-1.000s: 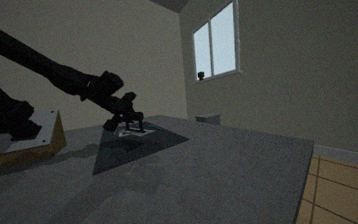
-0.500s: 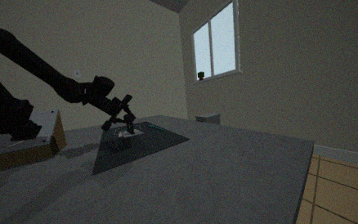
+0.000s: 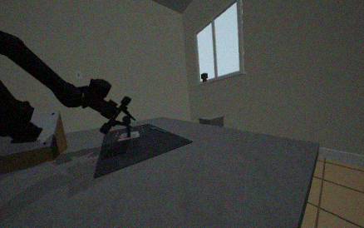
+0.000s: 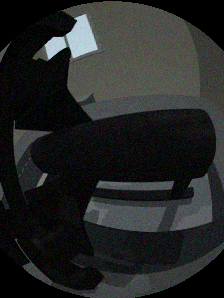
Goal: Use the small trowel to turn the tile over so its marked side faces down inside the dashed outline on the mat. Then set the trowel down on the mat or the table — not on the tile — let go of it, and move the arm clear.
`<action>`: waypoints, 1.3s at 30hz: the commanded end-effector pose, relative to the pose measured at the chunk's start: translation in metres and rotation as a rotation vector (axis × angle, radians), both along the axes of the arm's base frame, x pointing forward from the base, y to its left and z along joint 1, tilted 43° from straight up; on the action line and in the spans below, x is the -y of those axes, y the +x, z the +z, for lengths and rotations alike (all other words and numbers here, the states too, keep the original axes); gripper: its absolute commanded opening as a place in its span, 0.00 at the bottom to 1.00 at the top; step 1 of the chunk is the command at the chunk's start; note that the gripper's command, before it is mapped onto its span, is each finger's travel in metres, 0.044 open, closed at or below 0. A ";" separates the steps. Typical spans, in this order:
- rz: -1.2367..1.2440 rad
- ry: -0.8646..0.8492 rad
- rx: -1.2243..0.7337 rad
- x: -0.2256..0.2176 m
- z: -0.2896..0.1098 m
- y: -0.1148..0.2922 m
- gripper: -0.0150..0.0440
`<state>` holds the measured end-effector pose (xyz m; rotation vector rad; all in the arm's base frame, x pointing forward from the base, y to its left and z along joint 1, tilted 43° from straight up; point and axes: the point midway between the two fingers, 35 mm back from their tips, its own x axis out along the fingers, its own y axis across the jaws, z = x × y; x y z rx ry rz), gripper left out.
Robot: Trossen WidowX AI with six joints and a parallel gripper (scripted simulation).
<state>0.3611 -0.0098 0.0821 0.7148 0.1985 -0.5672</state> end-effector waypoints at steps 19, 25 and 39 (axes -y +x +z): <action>0.001 0.001 0.006 0.022 -0.025 0.004 0.25; 0.001 0.002 0.006 0.022 -0.029 0.004 0.25; 0.000 0.004 0.005 0.005 -0.044 0.005 0.25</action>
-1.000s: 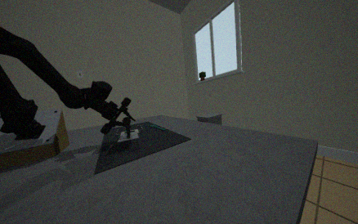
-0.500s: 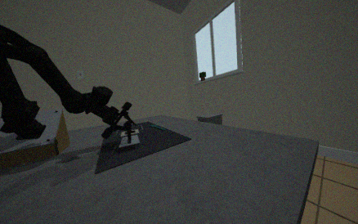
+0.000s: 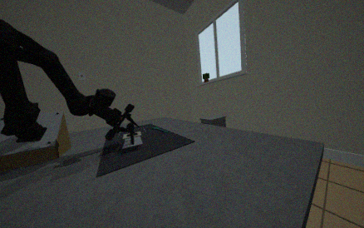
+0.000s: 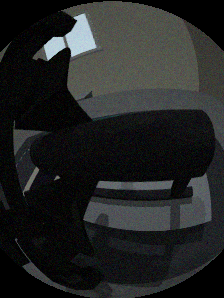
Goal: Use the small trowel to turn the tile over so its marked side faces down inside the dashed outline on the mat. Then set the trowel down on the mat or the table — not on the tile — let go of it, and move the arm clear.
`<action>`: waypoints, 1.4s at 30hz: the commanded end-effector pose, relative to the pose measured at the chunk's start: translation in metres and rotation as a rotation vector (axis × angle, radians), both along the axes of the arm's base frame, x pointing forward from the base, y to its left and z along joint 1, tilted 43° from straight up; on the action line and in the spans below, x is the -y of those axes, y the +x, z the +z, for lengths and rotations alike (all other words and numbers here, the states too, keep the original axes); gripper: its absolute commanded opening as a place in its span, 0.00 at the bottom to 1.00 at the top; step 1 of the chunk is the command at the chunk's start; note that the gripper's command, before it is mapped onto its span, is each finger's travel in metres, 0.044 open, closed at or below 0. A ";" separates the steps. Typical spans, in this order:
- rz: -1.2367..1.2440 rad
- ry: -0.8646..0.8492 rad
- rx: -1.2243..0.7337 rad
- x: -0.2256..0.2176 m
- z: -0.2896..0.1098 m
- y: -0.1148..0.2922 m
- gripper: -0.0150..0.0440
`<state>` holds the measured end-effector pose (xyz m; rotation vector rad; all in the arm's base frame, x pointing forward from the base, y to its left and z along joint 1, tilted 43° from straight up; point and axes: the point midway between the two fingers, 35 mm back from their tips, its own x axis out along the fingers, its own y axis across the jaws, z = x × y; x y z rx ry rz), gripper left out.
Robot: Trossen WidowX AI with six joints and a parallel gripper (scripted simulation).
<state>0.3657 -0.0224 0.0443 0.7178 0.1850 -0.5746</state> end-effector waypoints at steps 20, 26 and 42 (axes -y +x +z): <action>0.012 0.005 -0.004 -0.026 -0.023 -0.001 0.25; 0.018 0.062 -0.007 -0.028 -0.016 -0.001 0.25; 0.022 0.112 -0.010 -0.072 -0.003 -0.005 0.25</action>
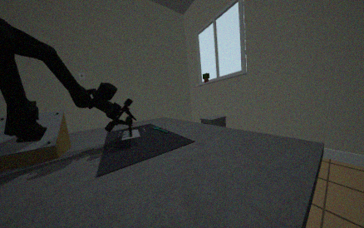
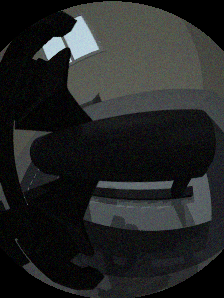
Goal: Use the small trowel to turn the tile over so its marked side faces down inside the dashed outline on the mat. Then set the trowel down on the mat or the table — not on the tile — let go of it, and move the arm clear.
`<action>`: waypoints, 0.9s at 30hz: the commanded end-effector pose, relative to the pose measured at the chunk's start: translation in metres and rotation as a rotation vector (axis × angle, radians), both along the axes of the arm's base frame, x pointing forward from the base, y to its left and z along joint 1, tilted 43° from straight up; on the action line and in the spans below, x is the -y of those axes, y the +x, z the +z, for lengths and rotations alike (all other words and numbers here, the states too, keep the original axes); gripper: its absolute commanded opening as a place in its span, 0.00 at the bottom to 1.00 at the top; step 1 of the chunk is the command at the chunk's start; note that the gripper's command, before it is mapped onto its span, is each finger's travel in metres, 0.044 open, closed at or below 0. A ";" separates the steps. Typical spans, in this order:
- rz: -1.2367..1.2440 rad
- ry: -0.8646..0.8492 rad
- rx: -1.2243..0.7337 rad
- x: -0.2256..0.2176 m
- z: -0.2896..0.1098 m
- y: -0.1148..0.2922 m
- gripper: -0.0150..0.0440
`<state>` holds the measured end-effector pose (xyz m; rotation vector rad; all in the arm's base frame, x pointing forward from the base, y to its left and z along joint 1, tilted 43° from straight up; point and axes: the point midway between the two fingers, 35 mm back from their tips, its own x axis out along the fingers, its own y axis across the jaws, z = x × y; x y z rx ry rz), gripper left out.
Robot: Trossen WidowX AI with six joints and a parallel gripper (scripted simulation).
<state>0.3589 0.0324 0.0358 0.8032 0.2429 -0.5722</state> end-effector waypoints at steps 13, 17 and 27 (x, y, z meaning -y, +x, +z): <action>0.014 0.018 0.019 -0.055 -0.013 0.001 0.25; 0.014 0.019 0.019 -0.063 -0.023 0.001 0.25; 0.016 0.022 0.017 -0.066 -0.025 0.001 0.25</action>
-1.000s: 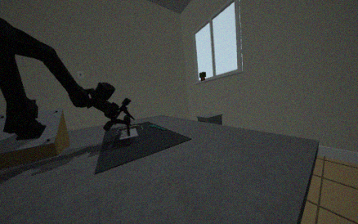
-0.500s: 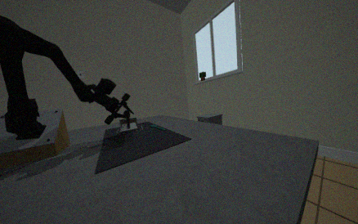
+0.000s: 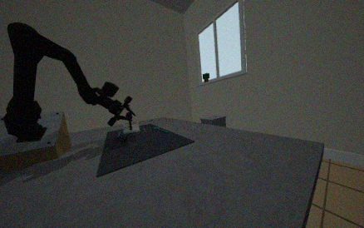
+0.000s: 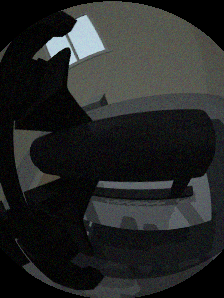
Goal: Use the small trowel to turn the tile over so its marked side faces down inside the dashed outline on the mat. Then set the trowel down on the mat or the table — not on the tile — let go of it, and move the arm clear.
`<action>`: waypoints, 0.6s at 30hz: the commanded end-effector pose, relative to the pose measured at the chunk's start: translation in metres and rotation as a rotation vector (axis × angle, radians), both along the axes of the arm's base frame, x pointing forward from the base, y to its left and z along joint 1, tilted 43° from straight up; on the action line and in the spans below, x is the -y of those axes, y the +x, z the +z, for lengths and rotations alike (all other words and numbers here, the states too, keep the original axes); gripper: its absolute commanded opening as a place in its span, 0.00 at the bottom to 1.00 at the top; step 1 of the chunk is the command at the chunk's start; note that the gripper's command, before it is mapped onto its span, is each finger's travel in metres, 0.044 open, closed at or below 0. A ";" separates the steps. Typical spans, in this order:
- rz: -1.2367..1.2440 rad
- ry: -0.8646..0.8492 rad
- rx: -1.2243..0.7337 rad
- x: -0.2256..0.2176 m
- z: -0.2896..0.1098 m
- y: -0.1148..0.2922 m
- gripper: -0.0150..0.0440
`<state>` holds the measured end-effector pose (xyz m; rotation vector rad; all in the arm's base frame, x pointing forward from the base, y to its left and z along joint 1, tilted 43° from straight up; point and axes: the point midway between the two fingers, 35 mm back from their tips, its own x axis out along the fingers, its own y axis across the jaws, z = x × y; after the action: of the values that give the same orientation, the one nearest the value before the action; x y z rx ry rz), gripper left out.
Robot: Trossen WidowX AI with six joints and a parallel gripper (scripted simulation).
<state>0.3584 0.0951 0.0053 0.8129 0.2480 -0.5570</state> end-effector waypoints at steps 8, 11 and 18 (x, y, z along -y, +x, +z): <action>0.008 0.016 0.007 0.008 0.034 0.000 0.25; 0.006 0.014 0.009 0.013 0.045 -0.001 0.25; 0.001 0.006 0.015 0.021 0.063 -0.003 0.25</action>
<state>0.3562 0.0735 0.0591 0.8227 0.2344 -0.5652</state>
